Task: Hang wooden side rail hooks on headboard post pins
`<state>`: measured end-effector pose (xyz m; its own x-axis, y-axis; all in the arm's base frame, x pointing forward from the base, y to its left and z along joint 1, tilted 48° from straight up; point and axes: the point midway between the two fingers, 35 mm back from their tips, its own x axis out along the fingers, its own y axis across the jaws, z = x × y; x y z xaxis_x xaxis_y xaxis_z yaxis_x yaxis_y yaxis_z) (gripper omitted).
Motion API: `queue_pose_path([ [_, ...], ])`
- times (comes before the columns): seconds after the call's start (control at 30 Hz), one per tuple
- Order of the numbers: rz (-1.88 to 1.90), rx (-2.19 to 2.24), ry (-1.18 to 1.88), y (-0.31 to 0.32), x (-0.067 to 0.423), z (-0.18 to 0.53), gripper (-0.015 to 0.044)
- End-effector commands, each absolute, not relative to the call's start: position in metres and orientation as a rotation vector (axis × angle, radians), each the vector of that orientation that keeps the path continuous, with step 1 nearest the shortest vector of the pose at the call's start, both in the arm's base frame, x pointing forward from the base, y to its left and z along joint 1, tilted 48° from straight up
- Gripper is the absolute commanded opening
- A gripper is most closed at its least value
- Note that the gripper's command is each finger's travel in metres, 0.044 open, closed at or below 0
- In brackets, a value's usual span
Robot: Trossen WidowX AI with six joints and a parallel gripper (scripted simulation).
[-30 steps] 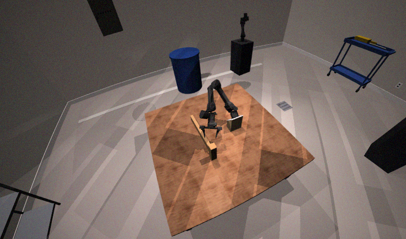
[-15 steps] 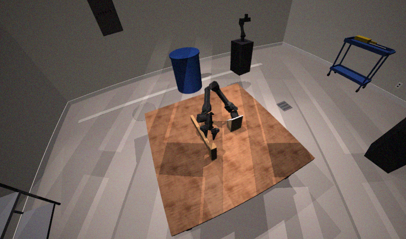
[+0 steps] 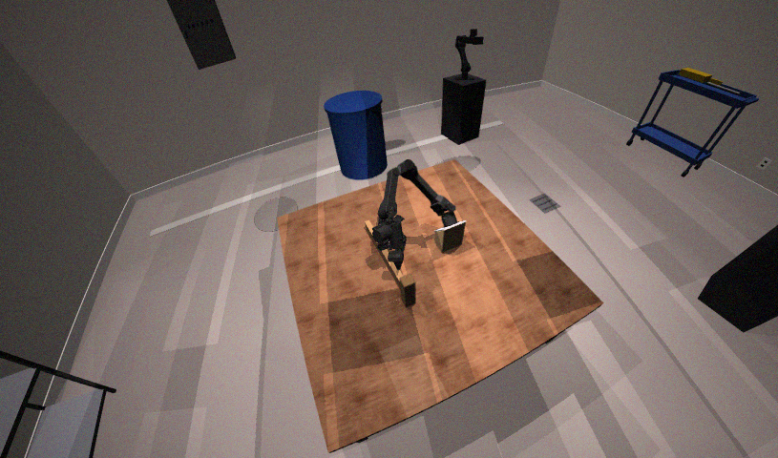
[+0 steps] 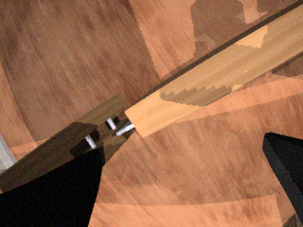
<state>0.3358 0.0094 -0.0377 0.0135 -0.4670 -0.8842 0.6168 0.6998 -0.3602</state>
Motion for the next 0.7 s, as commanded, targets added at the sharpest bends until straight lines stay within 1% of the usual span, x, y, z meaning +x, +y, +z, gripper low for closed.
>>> queue_pose_path([
  [0.0,-1.388,0.447,0.944,0.003,0.347,-0.022,0.0440],
  [0.23,-1.657,0.640,0.555,0.001,0.354,-0.006,0.0440],
  [0.67,-1.663,0.645,0.544,0.001,0.354,-0.005,0.0440],
])
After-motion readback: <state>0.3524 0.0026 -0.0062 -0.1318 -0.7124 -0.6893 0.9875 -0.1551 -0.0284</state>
